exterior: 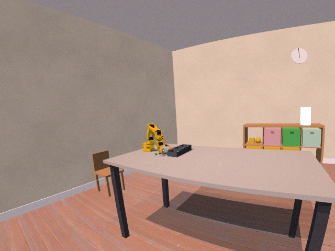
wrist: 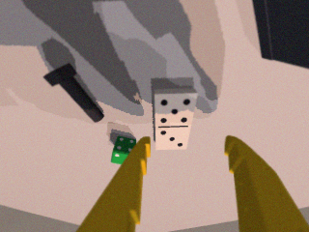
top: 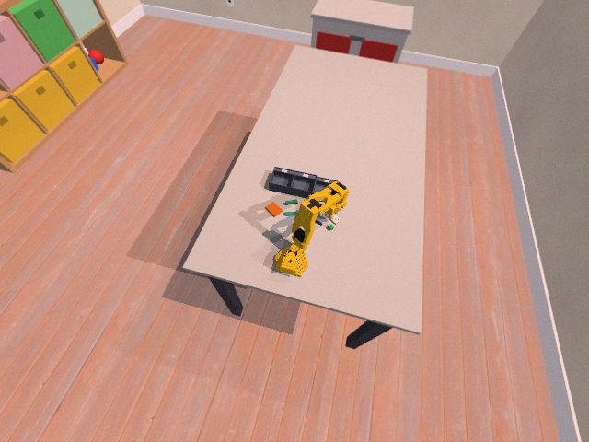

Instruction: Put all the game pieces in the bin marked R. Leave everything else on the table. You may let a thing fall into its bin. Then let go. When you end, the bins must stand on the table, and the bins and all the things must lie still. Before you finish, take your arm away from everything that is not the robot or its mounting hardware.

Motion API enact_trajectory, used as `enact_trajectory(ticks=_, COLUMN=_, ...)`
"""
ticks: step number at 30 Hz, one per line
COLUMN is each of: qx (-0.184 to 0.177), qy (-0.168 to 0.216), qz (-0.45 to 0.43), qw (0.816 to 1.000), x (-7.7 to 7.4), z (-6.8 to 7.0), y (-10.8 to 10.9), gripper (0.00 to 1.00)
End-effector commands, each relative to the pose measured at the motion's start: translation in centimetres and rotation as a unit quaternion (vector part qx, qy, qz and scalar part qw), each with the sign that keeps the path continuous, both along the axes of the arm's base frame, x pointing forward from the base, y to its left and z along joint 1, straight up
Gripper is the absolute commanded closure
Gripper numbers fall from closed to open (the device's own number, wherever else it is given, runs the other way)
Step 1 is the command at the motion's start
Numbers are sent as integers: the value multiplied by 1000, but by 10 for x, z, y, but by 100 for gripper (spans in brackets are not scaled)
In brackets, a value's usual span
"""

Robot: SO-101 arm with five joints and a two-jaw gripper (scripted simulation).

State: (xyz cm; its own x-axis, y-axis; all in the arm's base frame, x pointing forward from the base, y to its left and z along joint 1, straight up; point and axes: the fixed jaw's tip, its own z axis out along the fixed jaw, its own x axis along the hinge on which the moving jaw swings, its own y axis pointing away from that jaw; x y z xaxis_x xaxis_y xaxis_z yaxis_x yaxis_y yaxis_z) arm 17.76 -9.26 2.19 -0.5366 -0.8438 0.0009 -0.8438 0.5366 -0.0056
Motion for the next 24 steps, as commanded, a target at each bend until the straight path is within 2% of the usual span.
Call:
enact_trajectory(ticks=1, qx=-7, qy=-15, qz=-1, qw=1000, x=3, z=-1, y=-4, gripper=71)
enact_trajectory(ticks=15, qx=-7, qy=-15, qz=-1, qw=1000, x=2, z=-6, y=-3, gripper=71)
enact_trajectory(ticks=16, qx=-3, qy=-7, qz=-1, qw=1000, x=1, z=-12, y=-3, gripper=71)
enact_trajectory(ticks=24, qx=-3, qy=-7, qz=-1, qw=1000, x=1, z=-12, y=-3, gripper=71)
